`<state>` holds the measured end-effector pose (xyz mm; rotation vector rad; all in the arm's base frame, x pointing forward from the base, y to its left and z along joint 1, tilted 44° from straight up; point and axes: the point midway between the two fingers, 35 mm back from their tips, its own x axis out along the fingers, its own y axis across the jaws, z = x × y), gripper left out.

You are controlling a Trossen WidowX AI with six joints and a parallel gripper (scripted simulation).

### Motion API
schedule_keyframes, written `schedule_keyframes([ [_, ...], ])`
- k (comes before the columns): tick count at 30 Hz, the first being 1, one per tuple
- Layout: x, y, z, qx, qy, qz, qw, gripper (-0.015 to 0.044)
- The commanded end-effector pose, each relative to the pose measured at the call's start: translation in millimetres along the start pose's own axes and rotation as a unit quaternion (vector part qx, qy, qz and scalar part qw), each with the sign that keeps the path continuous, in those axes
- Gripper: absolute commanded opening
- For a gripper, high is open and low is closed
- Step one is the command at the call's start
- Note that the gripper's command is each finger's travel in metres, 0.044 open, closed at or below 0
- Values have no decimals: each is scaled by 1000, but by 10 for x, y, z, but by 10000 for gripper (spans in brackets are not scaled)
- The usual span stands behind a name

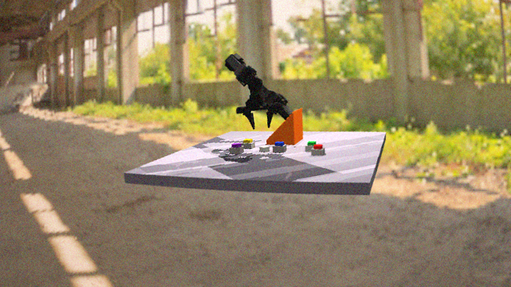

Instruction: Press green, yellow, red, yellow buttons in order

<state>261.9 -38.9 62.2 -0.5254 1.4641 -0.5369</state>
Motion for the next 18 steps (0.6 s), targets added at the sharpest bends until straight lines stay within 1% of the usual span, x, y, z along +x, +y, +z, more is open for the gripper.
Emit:
schedule_keyframes([
  [1,-100,573,199,-1,4,11,1000,400],
  [7,-182,1511,236,-1,11,4,1000,400],
  [13,-140,2447,-46,7,12,-23,1000,400],
  [15,-108,2640,-148,9,10,-31,999,400],
  [18,-104,2663,-161,10,10,-32,999,400],
])
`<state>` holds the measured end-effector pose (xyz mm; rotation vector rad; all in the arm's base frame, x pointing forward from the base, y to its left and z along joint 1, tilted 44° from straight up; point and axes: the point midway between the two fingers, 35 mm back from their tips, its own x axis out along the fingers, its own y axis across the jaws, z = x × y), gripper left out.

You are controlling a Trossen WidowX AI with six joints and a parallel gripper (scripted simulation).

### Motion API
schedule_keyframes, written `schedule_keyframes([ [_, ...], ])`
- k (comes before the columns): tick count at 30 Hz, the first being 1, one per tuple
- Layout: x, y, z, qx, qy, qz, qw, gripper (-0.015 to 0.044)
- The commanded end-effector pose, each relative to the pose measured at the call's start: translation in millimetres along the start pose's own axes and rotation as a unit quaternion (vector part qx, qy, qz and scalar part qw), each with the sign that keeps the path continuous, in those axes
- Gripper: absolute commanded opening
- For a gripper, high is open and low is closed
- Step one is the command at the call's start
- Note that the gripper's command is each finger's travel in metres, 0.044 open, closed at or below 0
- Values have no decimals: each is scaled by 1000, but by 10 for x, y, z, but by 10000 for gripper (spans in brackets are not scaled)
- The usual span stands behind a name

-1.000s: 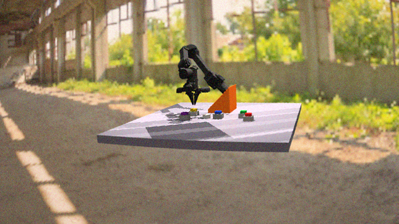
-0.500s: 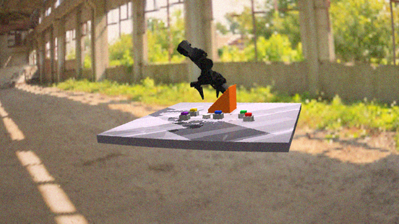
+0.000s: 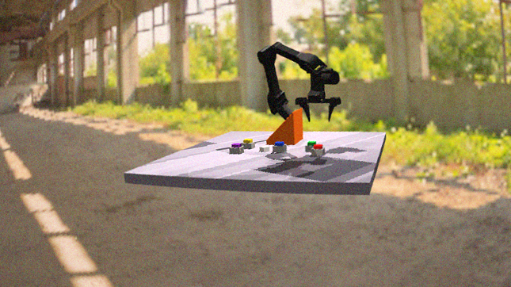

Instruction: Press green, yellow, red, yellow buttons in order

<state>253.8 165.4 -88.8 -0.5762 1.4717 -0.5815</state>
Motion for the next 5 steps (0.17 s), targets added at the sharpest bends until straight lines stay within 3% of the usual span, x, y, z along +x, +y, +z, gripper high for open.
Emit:
schedule_keyframes([
  [1,10,129,-32,15,2,-3,1000,400],
  [5,10,129,-32,15,2,-3,1000,400],
])
